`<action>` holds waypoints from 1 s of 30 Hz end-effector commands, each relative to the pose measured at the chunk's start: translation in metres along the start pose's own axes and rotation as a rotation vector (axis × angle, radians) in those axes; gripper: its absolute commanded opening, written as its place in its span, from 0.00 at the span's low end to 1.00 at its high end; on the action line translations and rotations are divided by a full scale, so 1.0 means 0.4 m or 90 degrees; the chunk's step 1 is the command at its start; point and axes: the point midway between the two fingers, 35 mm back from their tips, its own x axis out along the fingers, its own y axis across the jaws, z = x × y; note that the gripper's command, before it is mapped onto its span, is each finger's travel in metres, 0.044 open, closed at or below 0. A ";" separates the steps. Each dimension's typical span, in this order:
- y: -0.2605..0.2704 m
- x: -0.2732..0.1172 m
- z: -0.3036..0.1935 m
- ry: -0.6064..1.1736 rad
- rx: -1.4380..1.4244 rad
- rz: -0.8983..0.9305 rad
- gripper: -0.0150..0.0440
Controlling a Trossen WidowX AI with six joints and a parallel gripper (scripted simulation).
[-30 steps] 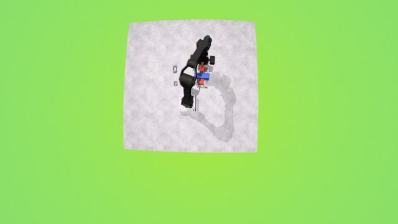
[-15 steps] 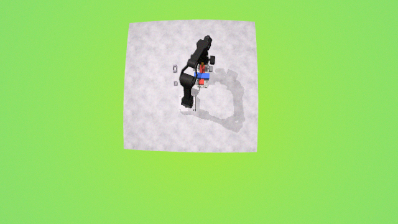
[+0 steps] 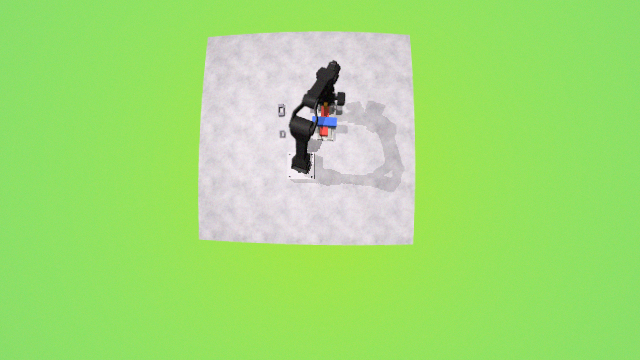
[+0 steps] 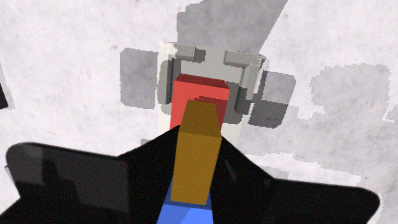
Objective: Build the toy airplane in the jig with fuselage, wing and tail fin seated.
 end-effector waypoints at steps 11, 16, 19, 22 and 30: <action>0.001 0.035 -0.003 0.002 0.000 0.001 0.35; 0.001 0.035 -0.003 0.002 0.000 0.001 0.26; 0.001 0.035 -0.003 0.002 0.000 0.001 0.25; 0.001 0.035 -0.003 0.002 0.000 0.001 0.34; 0.001 0.035 -0.003 0.002 0.000 0.001 0.69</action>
